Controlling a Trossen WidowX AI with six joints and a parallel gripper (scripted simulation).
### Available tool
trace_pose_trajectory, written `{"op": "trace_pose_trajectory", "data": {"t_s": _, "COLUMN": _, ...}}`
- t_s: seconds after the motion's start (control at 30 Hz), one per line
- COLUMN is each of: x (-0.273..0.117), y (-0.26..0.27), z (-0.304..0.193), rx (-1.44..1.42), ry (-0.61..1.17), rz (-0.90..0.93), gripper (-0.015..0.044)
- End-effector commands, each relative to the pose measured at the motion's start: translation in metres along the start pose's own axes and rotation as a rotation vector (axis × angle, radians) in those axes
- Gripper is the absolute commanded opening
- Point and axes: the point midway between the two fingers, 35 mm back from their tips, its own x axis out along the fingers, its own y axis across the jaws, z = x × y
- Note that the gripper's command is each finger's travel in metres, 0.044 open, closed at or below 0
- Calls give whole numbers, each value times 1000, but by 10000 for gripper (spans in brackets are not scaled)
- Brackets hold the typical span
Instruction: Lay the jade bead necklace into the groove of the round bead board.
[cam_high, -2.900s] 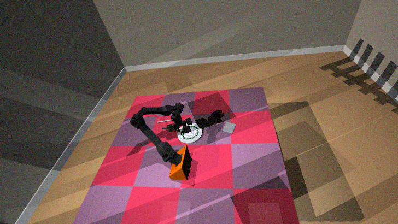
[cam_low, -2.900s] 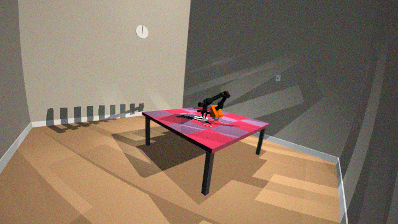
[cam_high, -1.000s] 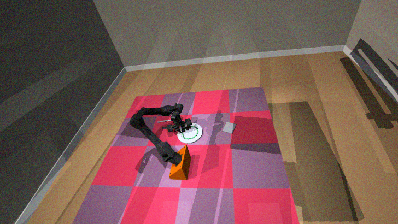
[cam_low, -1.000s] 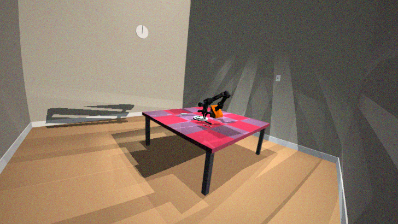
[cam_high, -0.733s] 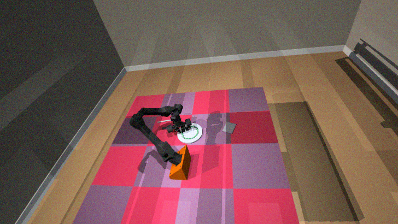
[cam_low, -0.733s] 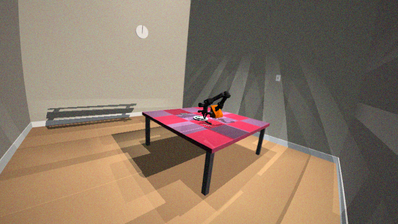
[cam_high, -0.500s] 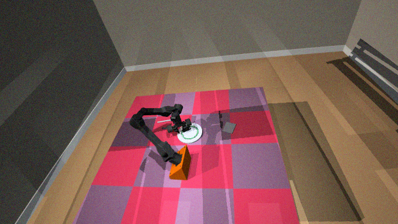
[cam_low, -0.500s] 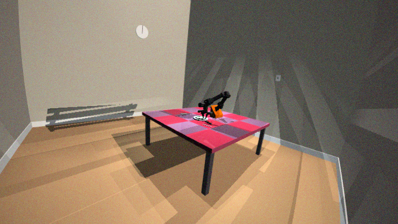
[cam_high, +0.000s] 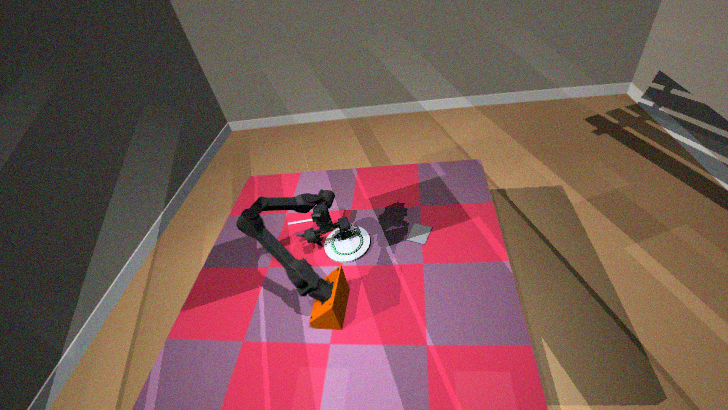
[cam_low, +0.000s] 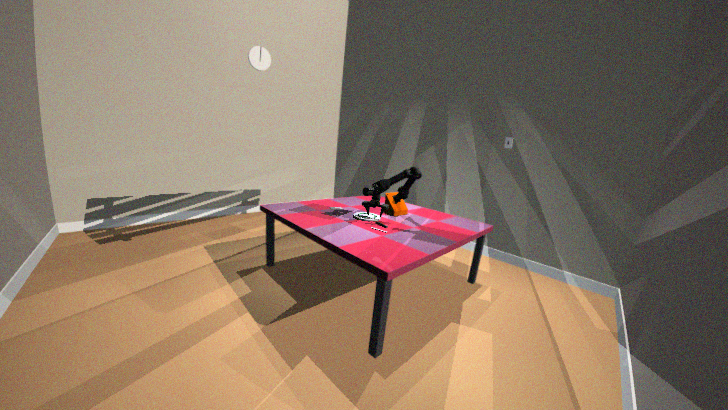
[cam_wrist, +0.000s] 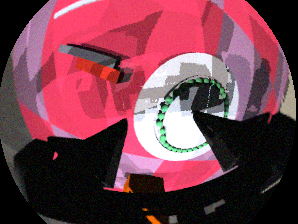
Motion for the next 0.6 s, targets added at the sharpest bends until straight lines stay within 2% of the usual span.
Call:
{"op": "trace_pose_trajectory", "data": {"t_s": 0.0, "x": -1, "y": 0, "z": 0, "rx": -1, "ry": -4, "rz": 2, "gripper": 440}}
{"op": "trace_pose_trajectory", "data": {"t_s": 0.4, "x": -1, "y": 0, "z": 0, "rx": -1, "ry": -4, "rz": 2, "gripper": 440}}
{"op": "trace_pose_trajectory", "data": {"t_s": 0.57, "x": -21, "y": -3, "z": -20, "rx": -19, "ry": -1, "rz": -1, "gripper": 309}}
